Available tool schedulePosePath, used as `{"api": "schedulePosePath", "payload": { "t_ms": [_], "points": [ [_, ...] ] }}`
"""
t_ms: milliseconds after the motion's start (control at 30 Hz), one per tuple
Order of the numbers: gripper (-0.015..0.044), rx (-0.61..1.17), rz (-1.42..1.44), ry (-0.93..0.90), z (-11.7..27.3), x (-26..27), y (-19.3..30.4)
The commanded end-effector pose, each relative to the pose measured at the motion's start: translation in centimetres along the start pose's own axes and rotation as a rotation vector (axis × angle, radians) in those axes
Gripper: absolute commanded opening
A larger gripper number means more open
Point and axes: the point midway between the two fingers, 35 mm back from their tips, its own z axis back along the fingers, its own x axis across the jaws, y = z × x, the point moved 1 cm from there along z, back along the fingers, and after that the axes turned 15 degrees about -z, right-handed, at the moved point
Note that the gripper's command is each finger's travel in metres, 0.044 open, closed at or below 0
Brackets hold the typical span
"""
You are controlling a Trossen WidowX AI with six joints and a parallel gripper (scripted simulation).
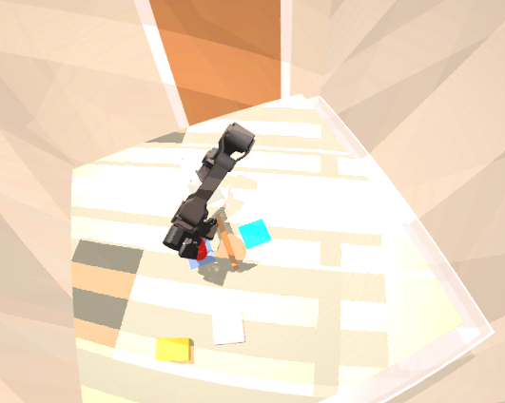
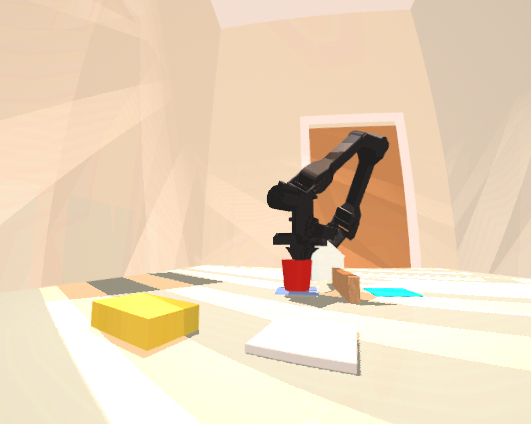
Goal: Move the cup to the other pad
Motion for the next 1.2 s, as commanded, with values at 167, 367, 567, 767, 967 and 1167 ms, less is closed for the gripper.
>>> {"api": "schedulePosePath", "payload": {
  "t_ms": [167,367,567,767,967,1167],
  "points": [
    [0.0,0.0,0.001,0.001,0.0,0.0,0.0],
    [0.0,0.0,0.0,0.002,1.0,-0.2,0.0],
    [0.0,-0.001,-0.002,0.003,3.4,-0.3,0.0],
    [0.0,-0.002,-0.003,0.003,6.0,-0.2,0.0],
    [0.0,-0.004,-0.004,0.002,7.5,0.1,0.1],
    [0.0,-0.004,-0.004,0.002,7.5,0.2,0.0]
  ]
}}
